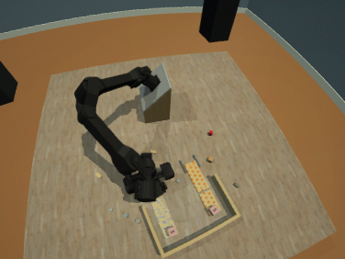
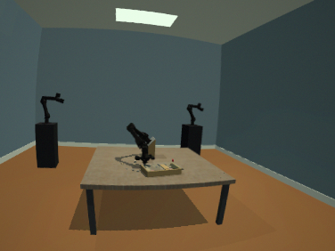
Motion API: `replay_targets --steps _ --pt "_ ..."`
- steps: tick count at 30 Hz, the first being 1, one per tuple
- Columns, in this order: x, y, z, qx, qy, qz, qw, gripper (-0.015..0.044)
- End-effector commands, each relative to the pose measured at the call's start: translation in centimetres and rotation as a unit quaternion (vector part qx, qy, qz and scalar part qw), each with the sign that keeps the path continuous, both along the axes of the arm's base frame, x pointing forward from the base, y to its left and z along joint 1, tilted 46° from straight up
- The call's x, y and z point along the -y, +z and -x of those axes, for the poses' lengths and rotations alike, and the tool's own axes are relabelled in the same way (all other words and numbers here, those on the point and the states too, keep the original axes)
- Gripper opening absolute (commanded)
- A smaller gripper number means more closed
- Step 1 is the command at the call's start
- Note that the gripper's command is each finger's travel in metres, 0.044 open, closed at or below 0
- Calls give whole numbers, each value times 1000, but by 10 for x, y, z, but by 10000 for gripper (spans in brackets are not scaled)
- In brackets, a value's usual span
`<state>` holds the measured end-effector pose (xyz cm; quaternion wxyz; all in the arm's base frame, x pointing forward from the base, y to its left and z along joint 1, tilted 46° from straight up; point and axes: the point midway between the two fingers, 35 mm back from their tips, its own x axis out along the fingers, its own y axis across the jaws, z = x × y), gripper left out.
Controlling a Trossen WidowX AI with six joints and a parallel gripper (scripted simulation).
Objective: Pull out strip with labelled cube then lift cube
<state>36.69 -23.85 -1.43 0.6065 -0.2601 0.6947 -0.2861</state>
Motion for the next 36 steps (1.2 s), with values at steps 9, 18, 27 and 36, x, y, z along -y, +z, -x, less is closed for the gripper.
replay_targets --steps 9,18,27,36 --pt "2 -3 0 0 0 -2 1000 0" --pt "2 -2 7 -1 0 -2 1000 0" --pt "2 -1 21 -1 0 -2 1000 0" --pt "1 0 34 -1 0 -2 1000 0"
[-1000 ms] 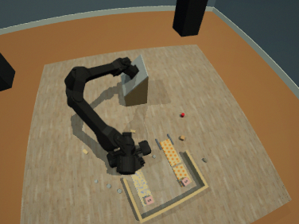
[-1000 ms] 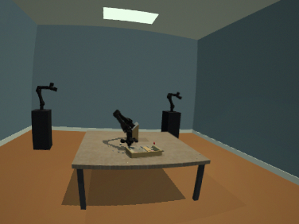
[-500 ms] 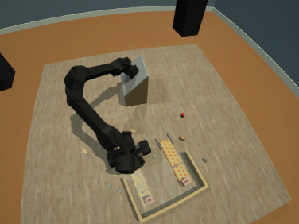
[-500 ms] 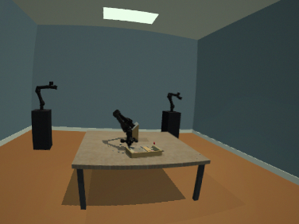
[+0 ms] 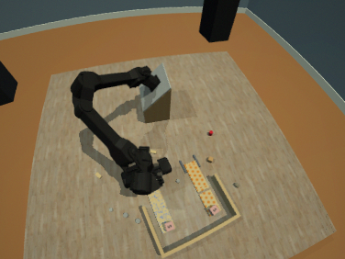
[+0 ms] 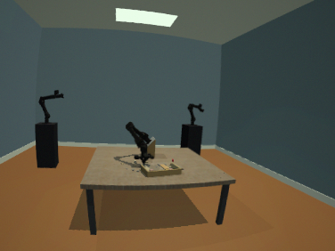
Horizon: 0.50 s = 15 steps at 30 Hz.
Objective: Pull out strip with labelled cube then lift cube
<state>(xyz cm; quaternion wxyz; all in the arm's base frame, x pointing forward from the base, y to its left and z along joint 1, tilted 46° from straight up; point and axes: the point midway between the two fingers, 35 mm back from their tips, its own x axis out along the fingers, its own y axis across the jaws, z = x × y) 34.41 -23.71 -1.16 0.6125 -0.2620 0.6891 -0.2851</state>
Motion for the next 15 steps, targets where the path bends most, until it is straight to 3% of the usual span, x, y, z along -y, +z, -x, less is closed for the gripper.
replay_targets --steps 1,15 --pt "2 -2 13 -8 -5 -3 1000 0" --pt "2 0 34 -9 -5 -3 1000 0"
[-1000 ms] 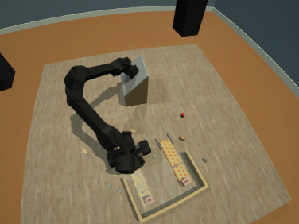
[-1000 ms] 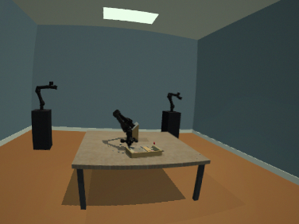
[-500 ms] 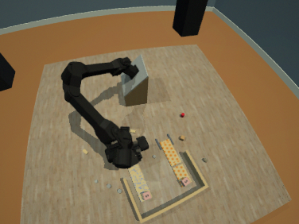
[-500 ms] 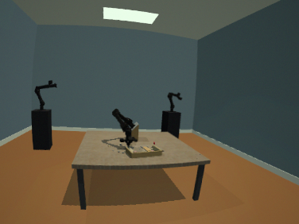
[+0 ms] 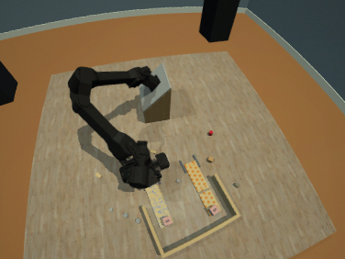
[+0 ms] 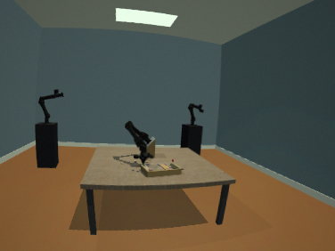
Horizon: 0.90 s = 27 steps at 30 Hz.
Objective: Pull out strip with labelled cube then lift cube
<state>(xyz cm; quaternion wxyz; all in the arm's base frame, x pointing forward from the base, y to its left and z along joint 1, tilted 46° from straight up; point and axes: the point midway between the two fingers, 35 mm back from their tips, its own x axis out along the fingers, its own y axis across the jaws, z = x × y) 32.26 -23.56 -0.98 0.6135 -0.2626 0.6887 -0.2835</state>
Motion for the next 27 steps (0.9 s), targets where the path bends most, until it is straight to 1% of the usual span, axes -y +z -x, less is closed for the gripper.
replay_targets --steps 1,27 --pt "3 -2 14 -9 -7 -2 1000 0" --pt "1 1 52 -11 -7 -2 1000 0"
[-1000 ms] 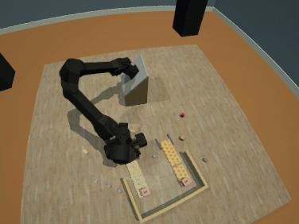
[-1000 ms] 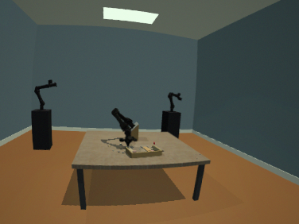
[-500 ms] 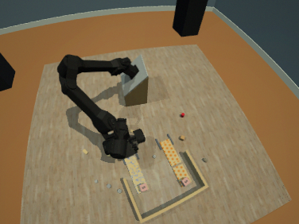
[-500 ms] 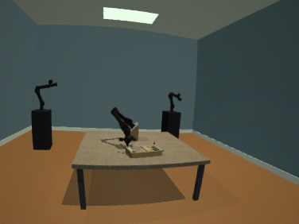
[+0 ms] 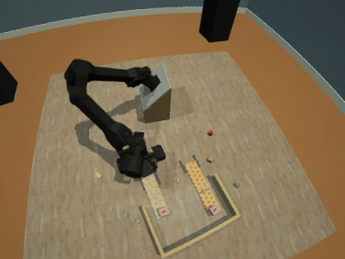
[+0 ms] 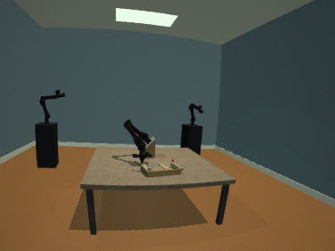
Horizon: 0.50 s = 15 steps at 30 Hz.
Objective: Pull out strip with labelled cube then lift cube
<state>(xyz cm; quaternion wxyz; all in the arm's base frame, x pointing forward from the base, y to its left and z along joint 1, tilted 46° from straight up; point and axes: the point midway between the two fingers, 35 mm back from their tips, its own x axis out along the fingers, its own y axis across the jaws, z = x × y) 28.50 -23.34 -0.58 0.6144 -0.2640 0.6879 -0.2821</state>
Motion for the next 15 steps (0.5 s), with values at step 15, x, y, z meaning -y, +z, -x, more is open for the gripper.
replay_targets --steps 15 --pt "2 0 37 -12 -9 -2 1000 0"
